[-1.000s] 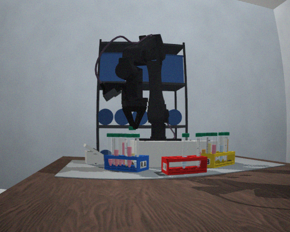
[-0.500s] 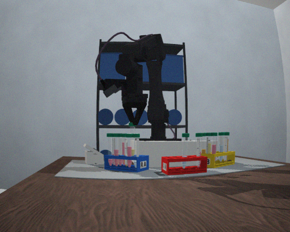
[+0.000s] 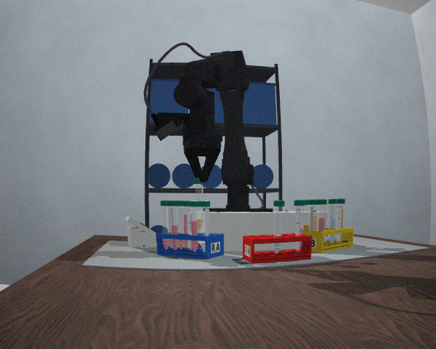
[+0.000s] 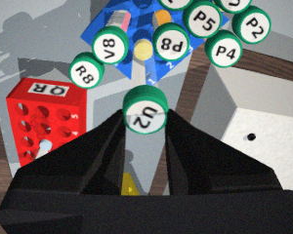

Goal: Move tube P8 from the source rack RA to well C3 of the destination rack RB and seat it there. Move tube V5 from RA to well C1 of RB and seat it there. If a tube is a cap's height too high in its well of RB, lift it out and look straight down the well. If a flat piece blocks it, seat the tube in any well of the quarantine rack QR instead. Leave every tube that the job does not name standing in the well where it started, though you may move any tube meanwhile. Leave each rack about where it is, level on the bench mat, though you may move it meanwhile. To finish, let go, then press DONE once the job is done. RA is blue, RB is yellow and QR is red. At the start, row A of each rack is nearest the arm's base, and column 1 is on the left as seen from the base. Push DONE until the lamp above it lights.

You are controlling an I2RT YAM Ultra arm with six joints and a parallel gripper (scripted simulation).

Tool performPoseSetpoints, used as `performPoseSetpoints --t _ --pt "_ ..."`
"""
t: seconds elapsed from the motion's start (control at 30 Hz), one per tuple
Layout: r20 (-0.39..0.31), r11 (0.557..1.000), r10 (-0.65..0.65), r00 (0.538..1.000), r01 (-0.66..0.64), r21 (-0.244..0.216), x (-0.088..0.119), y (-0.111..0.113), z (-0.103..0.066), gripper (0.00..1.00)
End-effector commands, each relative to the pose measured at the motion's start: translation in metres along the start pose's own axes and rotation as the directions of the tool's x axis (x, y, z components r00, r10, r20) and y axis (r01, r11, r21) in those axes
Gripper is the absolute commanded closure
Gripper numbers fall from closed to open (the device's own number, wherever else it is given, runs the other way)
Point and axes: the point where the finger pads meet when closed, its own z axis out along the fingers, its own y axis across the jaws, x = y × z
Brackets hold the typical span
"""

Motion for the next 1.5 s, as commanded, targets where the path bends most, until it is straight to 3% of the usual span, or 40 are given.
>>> performPoseSetpoints --t 0.0,0.33,0.9,0.93,1.03,1.47 --pt "0.033 0.999 0.002 0.999 -0.001 -0.036 -0.005 0.002 -0.023 1.00" --pt "0.034 0.999 0.005 0.999 -0.004 -0.036 -0.006 0.001 -0.033 1.00" --pt "0.036 0.999 -0.004 0.999 0.005 -0.041 -0.002 0.008 -0.033 1.00" --pt "0.020 1.000 -0.003 1.000 0.003 -0.018 0.004 0.000 -0.025 1.00" --pt "0.016 1.000 0.001 1.000 -0.001 -0.013 0.005 -0.004 -0.022 1.00" --pt "0.020 1.000 -0.002 1.000 0.003 -0.021 0.022 -0.018 -0.021 1.00"
